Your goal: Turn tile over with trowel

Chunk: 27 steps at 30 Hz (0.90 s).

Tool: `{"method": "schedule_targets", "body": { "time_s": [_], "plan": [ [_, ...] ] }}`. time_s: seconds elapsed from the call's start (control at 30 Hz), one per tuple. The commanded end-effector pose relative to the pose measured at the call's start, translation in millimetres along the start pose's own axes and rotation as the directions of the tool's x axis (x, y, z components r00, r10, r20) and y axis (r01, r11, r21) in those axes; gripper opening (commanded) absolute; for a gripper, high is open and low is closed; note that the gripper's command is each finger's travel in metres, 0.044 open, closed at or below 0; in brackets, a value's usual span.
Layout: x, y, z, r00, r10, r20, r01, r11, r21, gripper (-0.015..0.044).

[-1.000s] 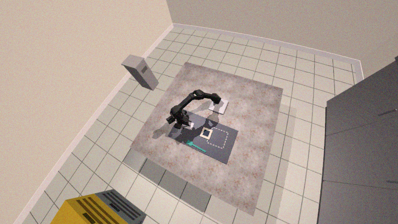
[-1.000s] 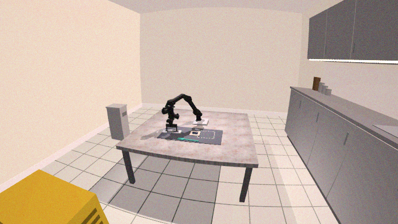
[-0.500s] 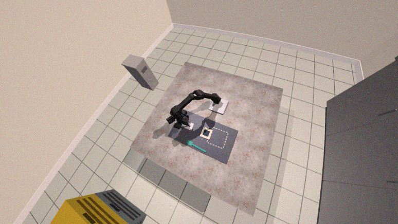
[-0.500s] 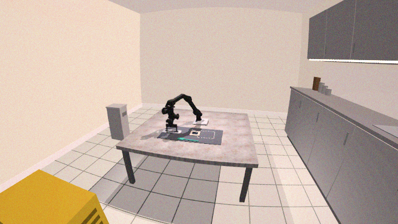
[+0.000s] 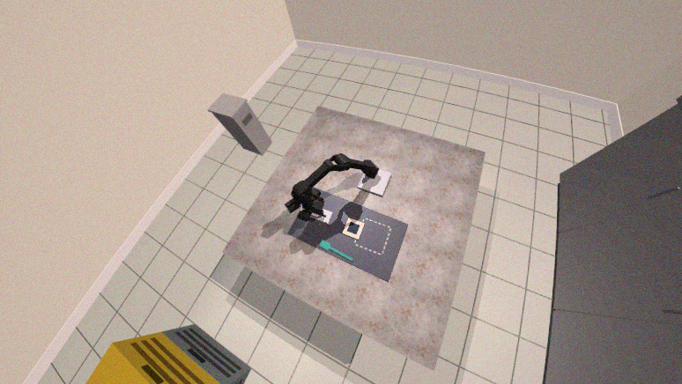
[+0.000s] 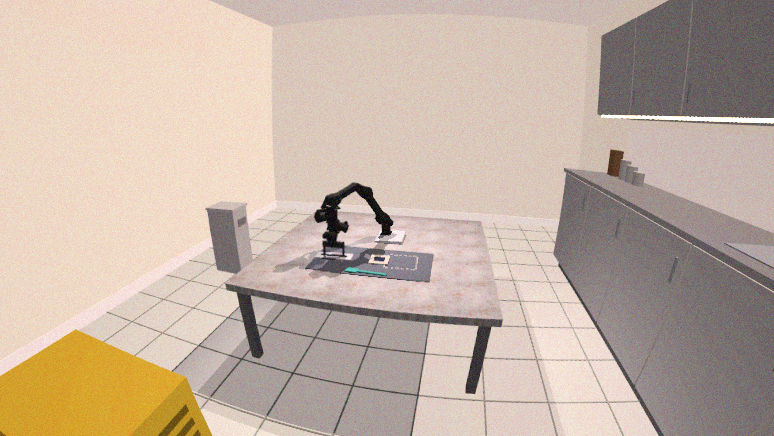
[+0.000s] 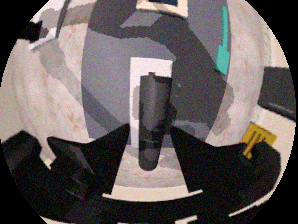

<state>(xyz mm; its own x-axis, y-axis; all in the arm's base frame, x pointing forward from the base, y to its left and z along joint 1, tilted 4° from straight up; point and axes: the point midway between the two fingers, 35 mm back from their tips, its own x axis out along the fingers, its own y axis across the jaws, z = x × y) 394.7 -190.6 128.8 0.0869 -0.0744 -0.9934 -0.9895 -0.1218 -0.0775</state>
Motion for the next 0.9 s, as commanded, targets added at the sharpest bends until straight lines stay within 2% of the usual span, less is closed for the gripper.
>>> {"method": "schedule_targets", "body": {
  "time_s": [0.0,0.13,0.3,0.33,0.5,0.87],
  "plan": [
    [-7,0,1,1.000,0.000,0.003,0.000,1.000,0.007,0.0270],
    [-42,3,2,1.000,0.000,0.003,0.000,1.000,0.009,0.0270],
    [-44,3,2,1.000,0.000,0.003,0.000,1.000,0.009,0.0270],
    [-46,2,1,1.000,-0.014,-0.008,0.014,1.000,0.003,0.0296],
    [-55,2,1,1.000,-0.016,-0.008,0.017,1.000,0.013,0.0300],
    [-50,-1,-3,0.995,-0.097,0.000,0.092,0.946,0.311,0.0300]
  ]
}}
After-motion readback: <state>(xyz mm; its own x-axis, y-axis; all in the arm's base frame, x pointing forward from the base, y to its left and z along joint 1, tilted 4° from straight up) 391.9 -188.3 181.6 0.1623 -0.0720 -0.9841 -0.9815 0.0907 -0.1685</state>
